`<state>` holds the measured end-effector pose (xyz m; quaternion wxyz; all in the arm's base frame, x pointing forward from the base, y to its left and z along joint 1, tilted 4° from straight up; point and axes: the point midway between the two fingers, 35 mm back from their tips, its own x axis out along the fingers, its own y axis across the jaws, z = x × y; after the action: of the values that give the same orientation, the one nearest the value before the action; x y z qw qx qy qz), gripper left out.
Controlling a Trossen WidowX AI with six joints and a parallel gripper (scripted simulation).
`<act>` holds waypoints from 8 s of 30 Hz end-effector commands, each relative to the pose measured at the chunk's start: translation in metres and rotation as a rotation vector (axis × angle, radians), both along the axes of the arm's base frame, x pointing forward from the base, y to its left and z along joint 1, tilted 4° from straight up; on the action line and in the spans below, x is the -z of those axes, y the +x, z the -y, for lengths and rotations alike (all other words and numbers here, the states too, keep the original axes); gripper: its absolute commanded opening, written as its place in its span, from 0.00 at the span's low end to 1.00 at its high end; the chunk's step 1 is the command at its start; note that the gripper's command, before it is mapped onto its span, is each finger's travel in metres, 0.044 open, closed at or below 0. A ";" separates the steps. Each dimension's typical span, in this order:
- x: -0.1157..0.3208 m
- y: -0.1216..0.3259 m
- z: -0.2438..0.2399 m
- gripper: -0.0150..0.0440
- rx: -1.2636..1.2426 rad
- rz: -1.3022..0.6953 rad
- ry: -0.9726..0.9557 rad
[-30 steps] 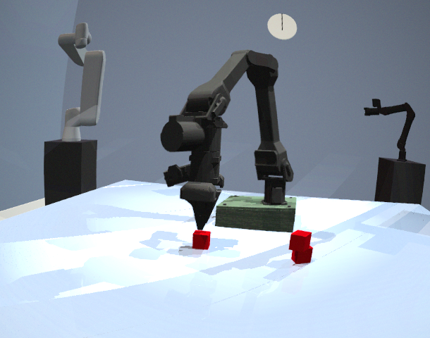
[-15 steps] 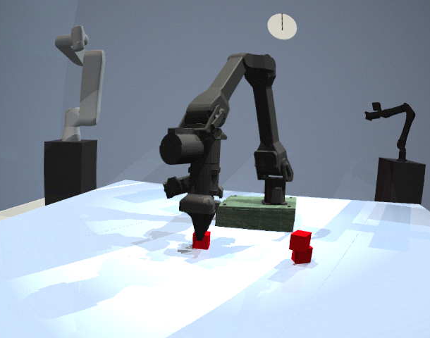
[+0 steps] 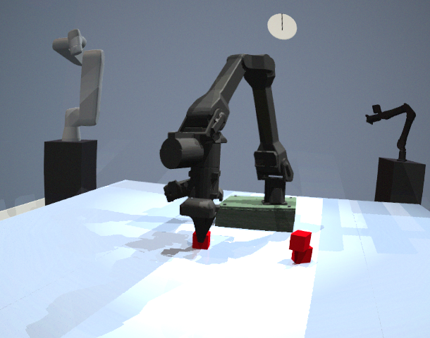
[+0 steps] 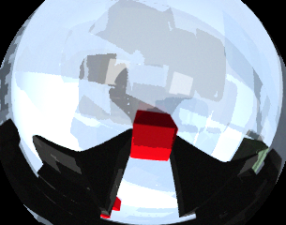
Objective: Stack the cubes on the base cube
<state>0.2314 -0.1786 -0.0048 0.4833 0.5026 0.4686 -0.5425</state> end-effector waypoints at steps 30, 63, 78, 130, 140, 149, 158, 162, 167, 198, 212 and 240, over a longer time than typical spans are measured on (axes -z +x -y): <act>-0.098 0.005 -0.003 0.43 -0.005 -0.001 -0.005; -0.100 0.046 -0.082 0.43 -0.422 -0.014 0.016; -0.094 0.059 -0.130 0.43 -0.657 -0.023 0.026; -0.053 0.057 -0.222 0.43 -1.060 -0.039 0.072; -0.037 0.058 -0.222 0.43 -1.085 -0.042 0.057; -0.024 0.058 -0.222 0.43 -1.105 -0.045 0.044; -0.022 0.057 -0.222 0.43 -1.105 -0.045 0.044; -0.022 0.057 -0.222 0.43 -1.105 -0.045 0.044; -0.022 0.057 -0.222 0.43 -1.105 -0.045 0.044; -0.054 0.058 -0.224 0.60 -1.100 -0.045 0.051; -0.075 0.058 -0.225 0.60 -1.100 -0.045 0.051; -0.095 0.058 -0.235 0.93 -1.106 -0.051 0.054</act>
<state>0.2884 0.0479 0.0901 0.6712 0.1806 0.6881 -0.2082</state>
